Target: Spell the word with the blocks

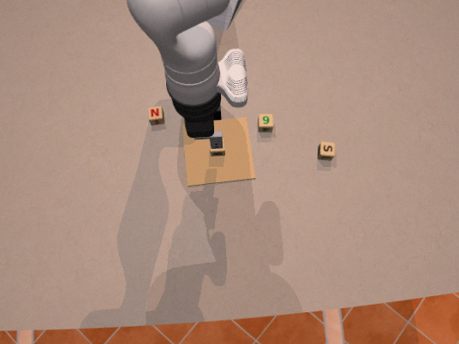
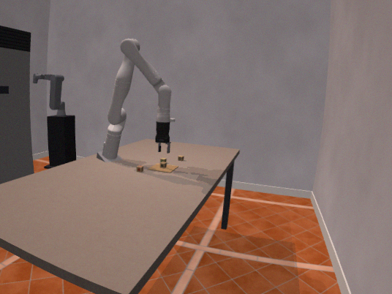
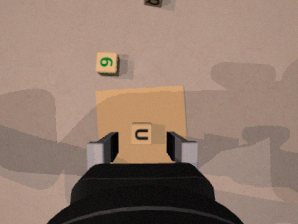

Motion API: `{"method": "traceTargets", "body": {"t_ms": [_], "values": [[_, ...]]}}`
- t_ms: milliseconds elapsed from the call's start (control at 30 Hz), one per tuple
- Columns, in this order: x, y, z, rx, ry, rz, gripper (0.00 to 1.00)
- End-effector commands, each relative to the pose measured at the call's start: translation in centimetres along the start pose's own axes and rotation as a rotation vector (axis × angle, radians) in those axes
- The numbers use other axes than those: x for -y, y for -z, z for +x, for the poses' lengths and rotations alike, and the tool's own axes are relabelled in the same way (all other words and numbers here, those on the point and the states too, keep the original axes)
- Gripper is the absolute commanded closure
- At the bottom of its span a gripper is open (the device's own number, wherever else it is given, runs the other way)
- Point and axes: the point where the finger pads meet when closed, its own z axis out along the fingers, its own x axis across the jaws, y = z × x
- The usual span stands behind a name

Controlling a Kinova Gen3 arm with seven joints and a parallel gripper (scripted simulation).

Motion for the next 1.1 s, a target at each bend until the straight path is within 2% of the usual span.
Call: {"method": "traceTargets", "body": {"t_ms": [0, 267, 400, 600, 667, 1067], "values": [[0.0, 0.0, 0.0, -0.001, 0.0, 0.0, 0.0], [0.1, 0.0, 0.1, -0.001, 0.005, 0.0, 0.0], [1.4, -0.1, 0.4, 0.008, 0.106, -0.002, 0.0], [6.0, -0.5, 1.4, 0.027, 0.444, -0.005, 0.0], [6.0, -0.5, 1.4, 0.027, 0.444, -0.005, 0.0], [17.0, -0.7, 2.2, 0.021, 1.122, -0.003, 0.0]]}}
